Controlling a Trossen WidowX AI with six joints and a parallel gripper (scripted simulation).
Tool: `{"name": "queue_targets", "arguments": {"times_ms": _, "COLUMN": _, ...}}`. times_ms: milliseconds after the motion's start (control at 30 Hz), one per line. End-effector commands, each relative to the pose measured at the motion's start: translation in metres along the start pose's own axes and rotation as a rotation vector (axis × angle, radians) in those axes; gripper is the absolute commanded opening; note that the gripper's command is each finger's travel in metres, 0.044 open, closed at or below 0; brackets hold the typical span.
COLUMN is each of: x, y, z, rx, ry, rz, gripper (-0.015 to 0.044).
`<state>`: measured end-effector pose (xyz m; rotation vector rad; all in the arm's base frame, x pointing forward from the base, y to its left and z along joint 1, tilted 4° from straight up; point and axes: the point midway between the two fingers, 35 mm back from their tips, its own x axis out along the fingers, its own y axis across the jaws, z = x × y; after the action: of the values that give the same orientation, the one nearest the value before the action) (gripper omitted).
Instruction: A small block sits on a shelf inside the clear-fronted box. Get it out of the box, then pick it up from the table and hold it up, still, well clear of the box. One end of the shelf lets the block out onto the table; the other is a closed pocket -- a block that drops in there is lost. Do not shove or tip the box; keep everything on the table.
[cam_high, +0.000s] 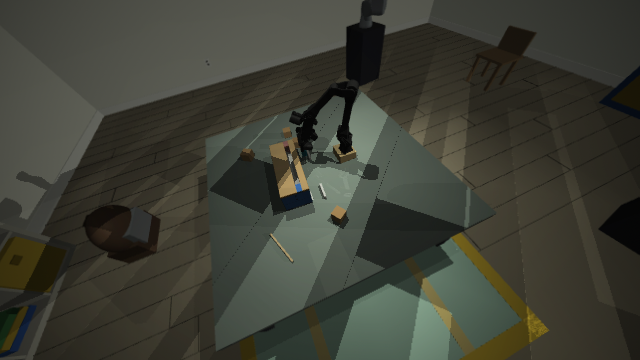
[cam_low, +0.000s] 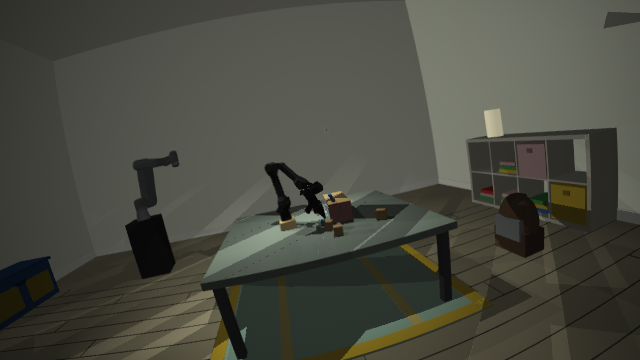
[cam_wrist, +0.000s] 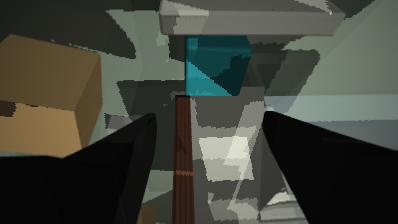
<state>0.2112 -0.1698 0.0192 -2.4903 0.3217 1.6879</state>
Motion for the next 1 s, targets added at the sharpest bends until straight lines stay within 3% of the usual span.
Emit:
{"name": "queue_targets", "arguments": {"times_ms": 0, "x": 0.008, "y": -0.001, "z": 0.004, "rx": -0.005, "ry": -0.006, "rz": -0.008, "gripper": 0.0285}}
{"name": "queue_targets", "arguments": {"times_ms": 767, "x": 0.039, "y": -0.003, "z": 0.02, "rx": -0.005, "ry": -0.006, "rz": -0.008, "gripper": 0.0285}}
{"name": "queue_targets", "arguments": {"times_ms": 967, "x": 0.039, "y": -0.003, "z": 0.02, "rx": -0.005, "ry": -0.006, "rz": -0.008, "gripper": 0.0127}}
